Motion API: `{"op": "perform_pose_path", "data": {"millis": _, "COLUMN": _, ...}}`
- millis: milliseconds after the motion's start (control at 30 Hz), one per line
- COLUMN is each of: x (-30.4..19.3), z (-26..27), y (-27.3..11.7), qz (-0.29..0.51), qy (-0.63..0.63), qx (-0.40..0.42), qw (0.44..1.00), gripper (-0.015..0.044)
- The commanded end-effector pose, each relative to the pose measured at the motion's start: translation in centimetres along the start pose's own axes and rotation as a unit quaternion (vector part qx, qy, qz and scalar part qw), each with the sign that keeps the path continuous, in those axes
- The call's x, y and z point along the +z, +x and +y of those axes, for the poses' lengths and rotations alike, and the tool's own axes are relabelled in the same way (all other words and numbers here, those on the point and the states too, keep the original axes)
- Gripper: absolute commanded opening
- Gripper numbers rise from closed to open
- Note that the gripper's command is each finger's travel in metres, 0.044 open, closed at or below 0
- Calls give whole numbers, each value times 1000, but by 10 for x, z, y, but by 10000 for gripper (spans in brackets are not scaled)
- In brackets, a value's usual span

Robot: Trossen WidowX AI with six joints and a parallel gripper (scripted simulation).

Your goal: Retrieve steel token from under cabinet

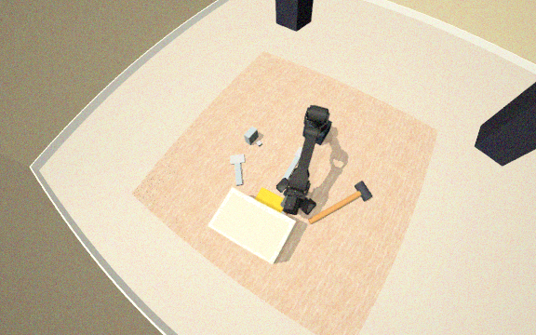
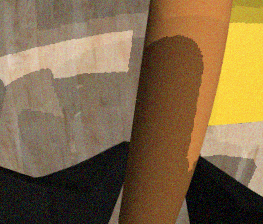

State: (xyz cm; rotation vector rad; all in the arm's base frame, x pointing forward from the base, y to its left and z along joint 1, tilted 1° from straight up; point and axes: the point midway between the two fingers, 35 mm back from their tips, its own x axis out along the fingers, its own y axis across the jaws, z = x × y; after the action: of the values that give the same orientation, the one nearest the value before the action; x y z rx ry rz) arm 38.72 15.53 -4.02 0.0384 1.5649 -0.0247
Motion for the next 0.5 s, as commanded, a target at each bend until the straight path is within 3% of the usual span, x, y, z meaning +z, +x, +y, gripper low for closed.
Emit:
{"op": "perform_pose_path", "data": {"millis": 0, "x": 4, "z": 0, "y": 1, "qz": -1, "qy": -1, "qx": 1, "qw": 1000, "gripper": 0}}
{"op": "perform_pose_path", "data": {"millis": 467, "x": 3, "z": -6, "y": 3, "qz": -1, "qy": -1, "qx": 0, "qw": 1000, "gripper": 0}}
